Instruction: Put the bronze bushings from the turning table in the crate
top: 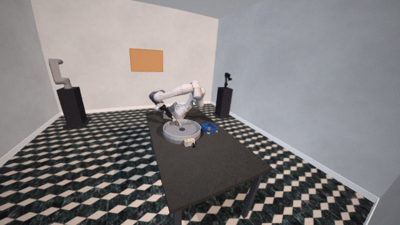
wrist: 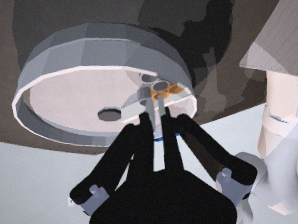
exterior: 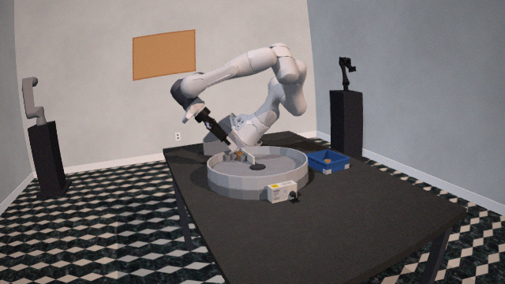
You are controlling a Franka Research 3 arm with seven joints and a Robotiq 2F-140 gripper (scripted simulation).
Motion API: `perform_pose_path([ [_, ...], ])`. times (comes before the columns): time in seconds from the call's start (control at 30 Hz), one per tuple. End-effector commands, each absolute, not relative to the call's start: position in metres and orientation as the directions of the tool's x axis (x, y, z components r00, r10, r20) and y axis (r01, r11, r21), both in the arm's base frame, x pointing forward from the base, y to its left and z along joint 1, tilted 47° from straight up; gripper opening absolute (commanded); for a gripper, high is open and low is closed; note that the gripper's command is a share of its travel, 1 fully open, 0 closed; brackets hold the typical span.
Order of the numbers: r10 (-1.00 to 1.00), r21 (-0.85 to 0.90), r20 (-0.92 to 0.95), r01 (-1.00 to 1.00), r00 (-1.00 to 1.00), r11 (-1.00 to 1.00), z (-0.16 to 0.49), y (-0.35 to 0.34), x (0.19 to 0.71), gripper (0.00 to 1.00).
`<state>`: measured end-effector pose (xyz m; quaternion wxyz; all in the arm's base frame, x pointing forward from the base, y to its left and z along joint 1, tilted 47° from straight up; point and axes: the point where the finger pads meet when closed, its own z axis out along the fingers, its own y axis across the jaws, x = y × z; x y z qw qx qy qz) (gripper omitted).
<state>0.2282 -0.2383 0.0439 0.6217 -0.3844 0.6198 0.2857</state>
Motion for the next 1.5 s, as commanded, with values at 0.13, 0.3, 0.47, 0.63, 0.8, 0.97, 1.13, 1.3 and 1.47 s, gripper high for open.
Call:
perform_pose_path([
  [0.13, -0.124, -0.130, -0.989, -0.831, 0.074, 0.541, 0.0431, -0.2387, 0.2293, 0.06],
  [0.3, -0.124, -0.130, -0.989, -0.831, 0.074, 0.541, 0.0431, -0.2387, 0.2293, 0.06],
  [0.47, -0.124, -0.130, -0.989, -0.831, 0.074, 0.541, 0.0431, -0.2387, 0.2293, 0.06],
  [0.63, -0.124, -0.130, -0.989, -0.831, 0.074, 0.541, 0.0416, -0.2375, 0.2304, 0.06],
  [0.8, -0.124, -0.130, -0.990, -0.831, 0.074, 0.541, 0.0382, -0.2348, 0.2330, 0.06],
  [0.97, -0.124, -0.130, -0.990, -0.831, 0.074, 0.541, 0.0345, -0.2319, 0.2356, 0.06],
  [1.13, -0.124, -0.130, -0.990, -0.831, 0.074, 0.541, 0.0345, -0.2319, 0.2356, 0.06],
  [1.3, -0.124, -0.130, -0.990, -0.831, 0.074, 0.541, 0.0345, -0.2319, 0.2356, 0.06],
  [1.47, -0.124, -0.130, -0.990, -0.831, 0.074, 0.541, 0.0345, -0.2319, 0.2356, 0.06],
])
